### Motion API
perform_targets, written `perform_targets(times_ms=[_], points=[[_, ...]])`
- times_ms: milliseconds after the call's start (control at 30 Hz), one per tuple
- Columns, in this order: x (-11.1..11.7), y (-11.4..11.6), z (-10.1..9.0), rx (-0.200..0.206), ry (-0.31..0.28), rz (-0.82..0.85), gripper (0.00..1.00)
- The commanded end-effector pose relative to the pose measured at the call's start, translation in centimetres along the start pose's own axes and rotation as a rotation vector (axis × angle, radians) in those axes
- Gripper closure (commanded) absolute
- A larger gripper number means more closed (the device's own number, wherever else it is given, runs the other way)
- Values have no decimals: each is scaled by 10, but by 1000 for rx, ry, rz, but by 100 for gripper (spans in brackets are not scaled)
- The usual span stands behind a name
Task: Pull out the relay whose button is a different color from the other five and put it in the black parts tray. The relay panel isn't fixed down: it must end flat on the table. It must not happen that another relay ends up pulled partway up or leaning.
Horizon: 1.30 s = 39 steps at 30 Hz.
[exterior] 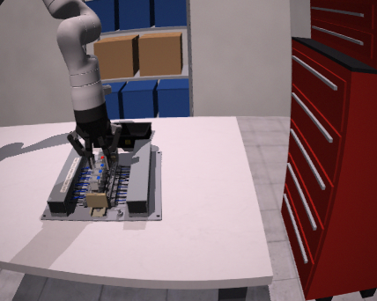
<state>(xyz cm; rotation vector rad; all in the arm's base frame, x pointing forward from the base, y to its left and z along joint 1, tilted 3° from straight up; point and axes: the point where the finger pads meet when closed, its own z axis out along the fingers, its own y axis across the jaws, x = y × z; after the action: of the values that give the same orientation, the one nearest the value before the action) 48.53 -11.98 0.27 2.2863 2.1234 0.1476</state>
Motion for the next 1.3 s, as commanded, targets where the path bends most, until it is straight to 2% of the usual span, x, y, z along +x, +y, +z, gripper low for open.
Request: perform_targets(times_ms=[0,1267], points=[[0,1,-1,4,0,0,100],[0,3,-1,63,0,0,100]])
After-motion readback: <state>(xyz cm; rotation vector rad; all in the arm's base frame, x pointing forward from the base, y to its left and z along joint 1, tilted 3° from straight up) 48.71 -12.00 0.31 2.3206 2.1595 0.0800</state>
